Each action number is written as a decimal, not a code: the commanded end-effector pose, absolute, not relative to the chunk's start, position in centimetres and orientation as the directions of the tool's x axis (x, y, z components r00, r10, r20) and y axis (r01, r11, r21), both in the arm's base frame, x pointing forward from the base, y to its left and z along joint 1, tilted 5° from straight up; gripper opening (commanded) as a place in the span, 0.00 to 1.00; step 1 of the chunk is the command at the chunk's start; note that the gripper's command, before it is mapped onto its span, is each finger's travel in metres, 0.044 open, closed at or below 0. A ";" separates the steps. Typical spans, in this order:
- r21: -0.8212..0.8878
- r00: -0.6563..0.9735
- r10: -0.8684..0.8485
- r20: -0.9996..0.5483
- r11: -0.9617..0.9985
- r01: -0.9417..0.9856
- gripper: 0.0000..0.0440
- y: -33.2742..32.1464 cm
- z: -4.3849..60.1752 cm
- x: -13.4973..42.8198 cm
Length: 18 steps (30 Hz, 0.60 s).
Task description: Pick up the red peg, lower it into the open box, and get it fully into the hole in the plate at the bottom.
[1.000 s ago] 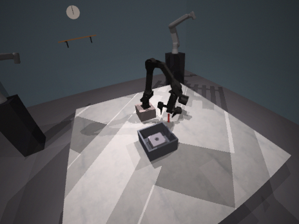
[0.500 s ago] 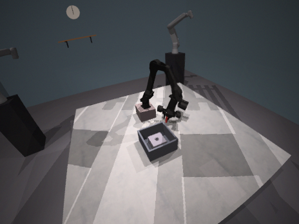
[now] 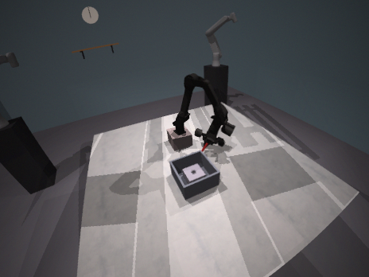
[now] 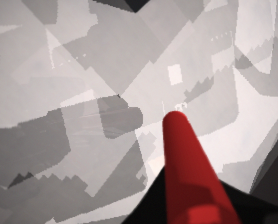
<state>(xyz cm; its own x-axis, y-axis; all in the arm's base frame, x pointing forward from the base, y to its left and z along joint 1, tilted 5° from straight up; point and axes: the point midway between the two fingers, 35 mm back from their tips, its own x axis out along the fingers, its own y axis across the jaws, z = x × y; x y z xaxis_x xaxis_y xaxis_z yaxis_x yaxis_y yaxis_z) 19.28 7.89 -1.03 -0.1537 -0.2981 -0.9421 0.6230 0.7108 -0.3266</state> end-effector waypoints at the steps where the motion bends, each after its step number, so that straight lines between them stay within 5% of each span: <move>1: -0.324 -0.134 -0.312 -0.941 0.705 0.631 0.00 7.3 0.1 20.0; 18: -0.294 -0.063 -0.369 -0.927 0.611 0.735 0.00 3.3 6.2 25.0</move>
